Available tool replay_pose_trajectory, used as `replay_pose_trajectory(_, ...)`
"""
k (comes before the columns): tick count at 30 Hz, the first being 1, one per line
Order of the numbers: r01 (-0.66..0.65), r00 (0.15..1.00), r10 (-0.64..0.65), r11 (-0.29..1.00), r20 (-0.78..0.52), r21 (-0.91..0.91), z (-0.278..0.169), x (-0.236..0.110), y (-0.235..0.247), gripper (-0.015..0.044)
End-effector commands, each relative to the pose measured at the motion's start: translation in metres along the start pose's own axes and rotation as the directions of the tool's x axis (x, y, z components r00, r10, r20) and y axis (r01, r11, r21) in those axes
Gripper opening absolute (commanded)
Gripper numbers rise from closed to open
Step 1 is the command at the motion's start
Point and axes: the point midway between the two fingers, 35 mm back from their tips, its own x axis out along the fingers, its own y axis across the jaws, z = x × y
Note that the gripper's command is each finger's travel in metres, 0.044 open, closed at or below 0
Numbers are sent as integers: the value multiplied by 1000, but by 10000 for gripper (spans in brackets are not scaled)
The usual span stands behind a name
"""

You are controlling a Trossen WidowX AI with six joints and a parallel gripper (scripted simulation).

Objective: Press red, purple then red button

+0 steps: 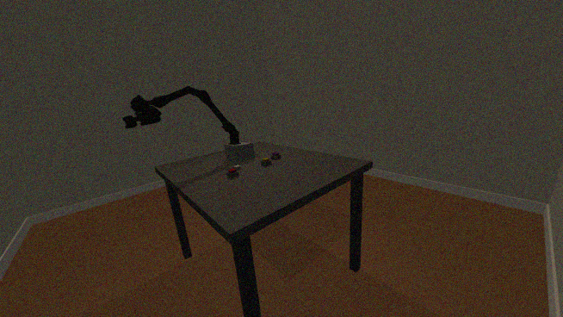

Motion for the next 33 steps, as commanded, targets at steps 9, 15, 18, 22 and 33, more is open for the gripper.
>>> replay_pose_trajectory(9, -190, 909, 182, 982, -375, 16, -42, 121, 161, 400)
replay_pose_trajectory(15, -292, 787, 223, 956, -575, -29, -75, 146, 254, 400)
replay_pose_trajectory(18, -349, 708, 218, 935, -671, -64, -94, 148, 301, 400)
replay_pose_trajectory(22, -434, 589, 175, 892, -789, -126, -123, 141, 361, 400)
replay_pose_trajectory(33, -642, 351, -62, 710, -934, -289, -180, 88, 462, 400)
